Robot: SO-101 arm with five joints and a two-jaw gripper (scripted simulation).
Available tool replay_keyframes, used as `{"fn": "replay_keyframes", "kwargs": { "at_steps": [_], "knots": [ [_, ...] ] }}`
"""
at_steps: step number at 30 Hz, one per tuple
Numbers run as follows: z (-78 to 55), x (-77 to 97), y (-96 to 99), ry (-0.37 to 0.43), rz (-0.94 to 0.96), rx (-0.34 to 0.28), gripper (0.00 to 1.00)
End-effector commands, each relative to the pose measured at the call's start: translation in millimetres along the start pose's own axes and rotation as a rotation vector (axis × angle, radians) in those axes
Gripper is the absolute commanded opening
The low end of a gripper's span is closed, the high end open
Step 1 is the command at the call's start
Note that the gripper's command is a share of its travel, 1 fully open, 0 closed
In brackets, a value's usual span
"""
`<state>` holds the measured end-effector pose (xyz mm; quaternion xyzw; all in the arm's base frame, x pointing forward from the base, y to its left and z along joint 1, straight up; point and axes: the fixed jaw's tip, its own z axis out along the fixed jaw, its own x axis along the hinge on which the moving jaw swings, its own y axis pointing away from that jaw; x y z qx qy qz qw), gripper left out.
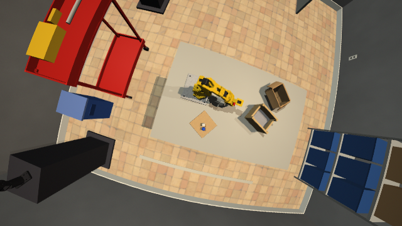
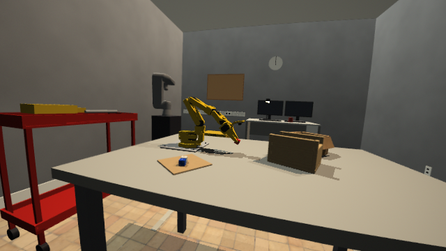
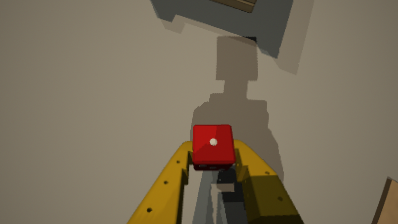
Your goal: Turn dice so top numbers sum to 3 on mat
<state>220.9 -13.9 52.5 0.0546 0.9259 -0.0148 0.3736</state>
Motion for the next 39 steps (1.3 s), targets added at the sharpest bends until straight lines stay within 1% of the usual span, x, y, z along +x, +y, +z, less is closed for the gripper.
{"fn": "replay_keyframes", "kwargs": {
  "at_steps": [1,8,12,16,18,26,33,35,39],
  "knots": [
    [-0.5,-0.6,-2.3,-0.016,0.001,0.007,0.00],
    [0.9,-1.6,-2.6,-0.028,0.002,0.007,0.00],
    [4.1,-3.8,-3.4,-0.055,0.004,0.010,0.00],
    [8.8,-7.1,-4.7,-0.099,0.008,0.013,0.00],
    [8.8,-7.1,-4.7,-0.099,0.008,0.013,0.00],
    [18.0,-14.6,-8.6,-0.221,0.019,0.024,0.00],
    [21.5,-19.3,-12.0,-0.326,0.026,0.034,0.00],
    [21.5,-19.3,-12.0,-0.326,0.026,0.034,0.00],
    [21.7,-20.8,-13.5,-0.370,0.029,0.038,0.00]
  ]
}}
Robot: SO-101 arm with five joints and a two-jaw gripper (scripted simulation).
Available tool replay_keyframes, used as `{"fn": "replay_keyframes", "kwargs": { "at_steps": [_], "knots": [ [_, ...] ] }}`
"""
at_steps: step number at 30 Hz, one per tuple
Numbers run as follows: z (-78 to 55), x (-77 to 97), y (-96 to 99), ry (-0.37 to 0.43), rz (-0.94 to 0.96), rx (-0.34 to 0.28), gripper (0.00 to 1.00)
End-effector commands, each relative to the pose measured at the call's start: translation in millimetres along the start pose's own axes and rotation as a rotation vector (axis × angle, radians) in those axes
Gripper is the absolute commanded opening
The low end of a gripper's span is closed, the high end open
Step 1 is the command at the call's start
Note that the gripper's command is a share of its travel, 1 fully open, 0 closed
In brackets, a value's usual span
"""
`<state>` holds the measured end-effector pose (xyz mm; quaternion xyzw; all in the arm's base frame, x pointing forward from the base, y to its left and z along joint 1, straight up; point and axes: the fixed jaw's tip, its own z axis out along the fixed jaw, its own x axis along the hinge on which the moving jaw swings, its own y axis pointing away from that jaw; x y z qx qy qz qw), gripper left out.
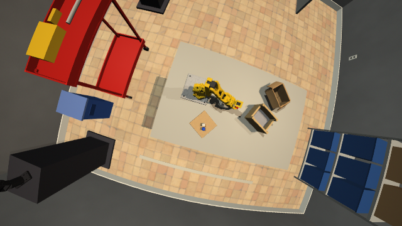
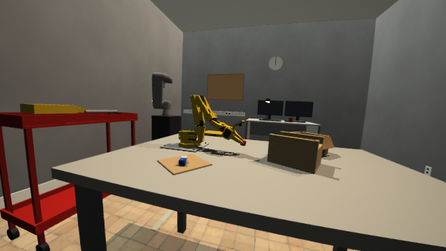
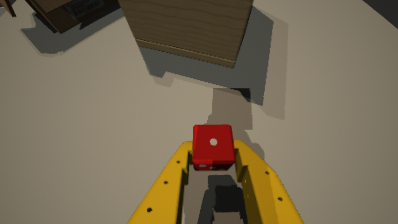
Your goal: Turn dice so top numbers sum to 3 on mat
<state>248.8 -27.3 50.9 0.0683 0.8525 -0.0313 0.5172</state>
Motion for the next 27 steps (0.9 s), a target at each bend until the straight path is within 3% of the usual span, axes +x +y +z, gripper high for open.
{"fn": "replay_keyframes", "kwargs": {
  "at_steps": [1,27],
  "knots": [
    [0.7,-1.0,-3.5,-0.055,0.003,0.012,0.00],
    [0.7,-2.0,-4.4,-0.085,0.005,0.015,0.00]
  ]
}}
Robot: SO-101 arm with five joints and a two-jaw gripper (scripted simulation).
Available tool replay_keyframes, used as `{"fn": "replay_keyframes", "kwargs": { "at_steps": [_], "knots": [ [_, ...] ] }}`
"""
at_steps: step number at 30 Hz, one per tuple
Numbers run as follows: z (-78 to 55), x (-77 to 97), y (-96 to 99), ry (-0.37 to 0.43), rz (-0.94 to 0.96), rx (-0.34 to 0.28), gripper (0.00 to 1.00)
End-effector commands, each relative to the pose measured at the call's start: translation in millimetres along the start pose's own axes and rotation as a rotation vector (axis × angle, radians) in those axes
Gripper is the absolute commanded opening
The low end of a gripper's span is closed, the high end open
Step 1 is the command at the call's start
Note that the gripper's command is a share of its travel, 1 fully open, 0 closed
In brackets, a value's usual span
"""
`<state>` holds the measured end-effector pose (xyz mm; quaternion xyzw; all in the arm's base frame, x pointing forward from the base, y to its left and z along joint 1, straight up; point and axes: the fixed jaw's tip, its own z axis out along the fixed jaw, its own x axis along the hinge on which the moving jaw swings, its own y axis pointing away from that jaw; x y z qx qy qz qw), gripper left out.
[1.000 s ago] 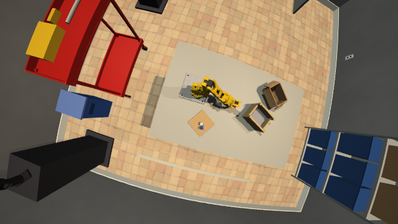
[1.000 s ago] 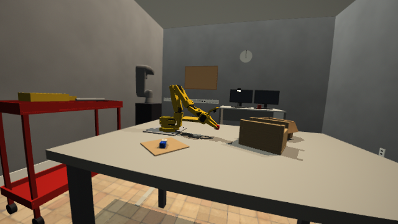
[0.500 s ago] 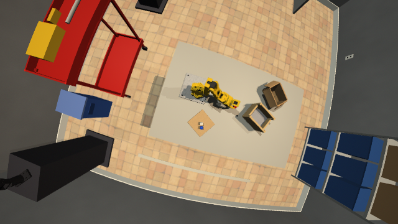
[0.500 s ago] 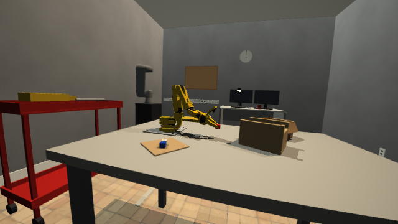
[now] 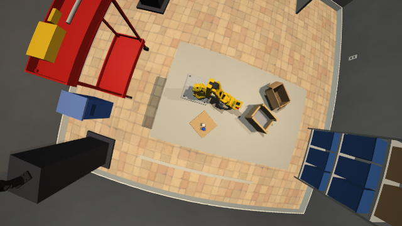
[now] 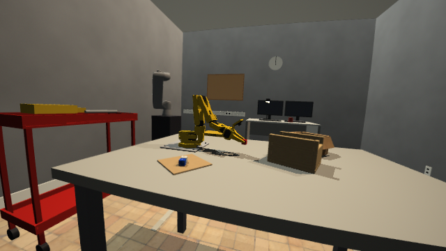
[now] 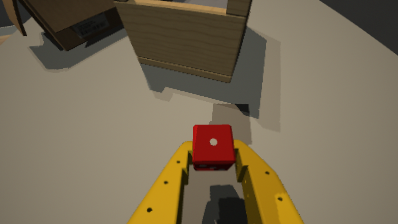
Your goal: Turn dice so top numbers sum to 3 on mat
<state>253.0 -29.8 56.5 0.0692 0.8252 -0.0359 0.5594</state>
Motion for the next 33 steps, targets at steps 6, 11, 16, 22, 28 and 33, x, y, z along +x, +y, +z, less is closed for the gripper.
{"fn": "replay_keyframes", "kwargs": {
  "at_steps": [6,11,16,22,28,33],
  "knots": [
    [-3.4,8.1,-8.1,0.020,-0.004,0.030,0.00],
    [-3.4,8.1,-8.1,0.020,-0.004,0.030,0.00],
    [-3.4,8.1,-8.1,0.020,-0.004,0.030,0.00],
    [-3.4,8.2,-8.1,0.020,-0.004,0.030,0.00],
    [-2.2,11.2,-8.2,0.020,-0.004,0.030,0.00],
    [-1.4,13.5,-8.2,0.020,-0.004,0.030,0.00]
  ]
}}
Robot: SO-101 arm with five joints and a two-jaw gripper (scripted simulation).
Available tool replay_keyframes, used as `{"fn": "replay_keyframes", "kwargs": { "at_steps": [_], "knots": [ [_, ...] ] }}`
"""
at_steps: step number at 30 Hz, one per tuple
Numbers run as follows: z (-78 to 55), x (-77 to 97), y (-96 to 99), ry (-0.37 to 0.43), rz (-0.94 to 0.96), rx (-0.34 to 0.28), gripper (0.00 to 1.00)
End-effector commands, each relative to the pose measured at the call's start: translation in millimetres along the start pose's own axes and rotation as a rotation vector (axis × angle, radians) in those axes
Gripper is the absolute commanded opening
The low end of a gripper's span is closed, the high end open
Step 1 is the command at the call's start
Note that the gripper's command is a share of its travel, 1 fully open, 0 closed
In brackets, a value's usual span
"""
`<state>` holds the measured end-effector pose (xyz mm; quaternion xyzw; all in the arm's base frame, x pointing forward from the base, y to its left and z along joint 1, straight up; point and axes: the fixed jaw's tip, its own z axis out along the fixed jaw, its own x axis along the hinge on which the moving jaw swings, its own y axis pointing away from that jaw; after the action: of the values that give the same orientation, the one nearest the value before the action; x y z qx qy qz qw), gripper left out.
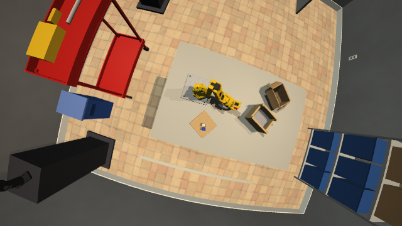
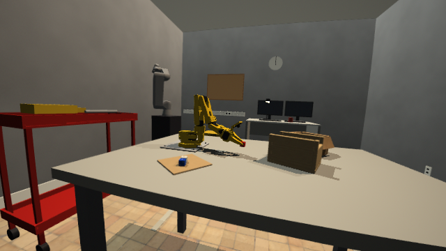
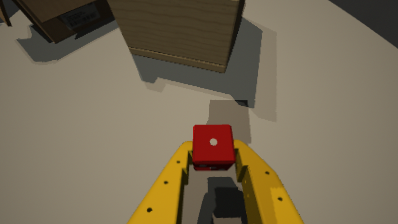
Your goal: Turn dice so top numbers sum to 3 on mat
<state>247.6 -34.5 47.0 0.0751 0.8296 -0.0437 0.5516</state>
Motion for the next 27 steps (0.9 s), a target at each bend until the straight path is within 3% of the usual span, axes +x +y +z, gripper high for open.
{"fn": "replay_keyframes", "kwargs": {
  "at_steps": [1,27],
  "knots": [
    [-0.5,3.2,-2.6,0.003,-0.003,0.009,0.00],
    [2.4,10.4,-2.6,0.003,-0.003,0.009,0.00]
  ]
}}
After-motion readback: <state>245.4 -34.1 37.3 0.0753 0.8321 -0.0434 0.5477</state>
